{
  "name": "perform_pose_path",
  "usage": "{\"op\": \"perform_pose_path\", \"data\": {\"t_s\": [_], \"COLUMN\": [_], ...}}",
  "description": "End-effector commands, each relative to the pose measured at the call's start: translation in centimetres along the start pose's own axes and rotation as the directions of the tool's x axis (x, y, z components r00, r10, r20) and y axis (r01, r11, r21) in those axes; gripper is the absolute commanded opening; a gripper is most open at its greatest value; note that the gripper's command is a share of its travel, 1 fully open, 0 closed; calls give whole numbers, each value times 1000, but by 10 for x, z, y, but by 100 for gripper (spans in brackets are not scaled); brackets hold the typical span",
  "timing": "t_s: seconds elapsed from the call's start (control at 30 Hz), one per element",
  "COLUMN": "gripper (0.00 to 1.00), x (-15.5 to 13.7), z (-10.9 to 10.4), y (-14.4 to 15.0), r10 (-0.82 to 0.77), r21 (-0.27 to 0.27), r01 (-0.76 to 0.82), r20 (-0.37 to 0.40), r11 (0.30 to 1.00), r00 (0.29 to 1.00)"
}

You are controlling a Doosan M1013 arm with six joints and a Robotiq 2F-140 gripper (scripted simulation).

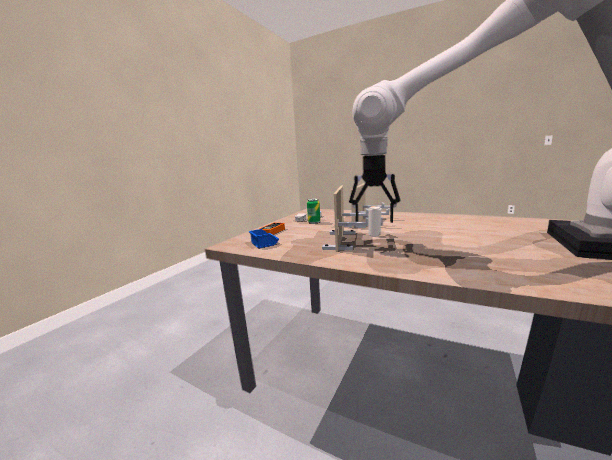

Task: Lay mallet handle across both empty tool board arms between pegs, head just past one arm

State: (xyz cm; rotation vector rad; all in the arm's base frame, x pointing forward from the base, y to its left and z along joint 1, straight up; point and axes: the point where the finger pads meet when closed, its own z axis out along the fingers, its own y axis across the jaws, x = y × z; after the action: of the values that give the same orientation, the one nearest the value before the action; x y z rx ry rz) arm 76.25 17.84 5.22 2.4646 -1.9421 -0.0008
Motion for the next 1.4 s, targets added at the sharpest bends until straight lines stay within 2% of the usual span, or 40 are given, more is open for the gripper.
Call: {"op": "perform_pose_path", "data": {"t_s": [0.0, 0.73, 0.8, 0.9, 0.97, 1.03, 1.37], "gripper": [100, 100, 100, 100, 100, 100, 100], "x": [0, 0, 0, 0, 0, 0, 0], "z": [-1, -2, -22, -69, -69, -96, -101], "y": [-1, -1, 0, 1, 1, 1, 2], "r10": [0, 0, 0, 0, 0, 0, 0], "r21": [2, 2, 2, 2, 2, 2, 2], "r01": [0, 0, 0, 0, 0, 0, 0], "r20": [0, 0, 0, 0, 0, 0, 0], "r11": [1000, 1000, 1000, 1000, 1000, 1000, 1000], "r00": [1000, 1000, 1000, 1000, 1000, 1000, 1000]}}
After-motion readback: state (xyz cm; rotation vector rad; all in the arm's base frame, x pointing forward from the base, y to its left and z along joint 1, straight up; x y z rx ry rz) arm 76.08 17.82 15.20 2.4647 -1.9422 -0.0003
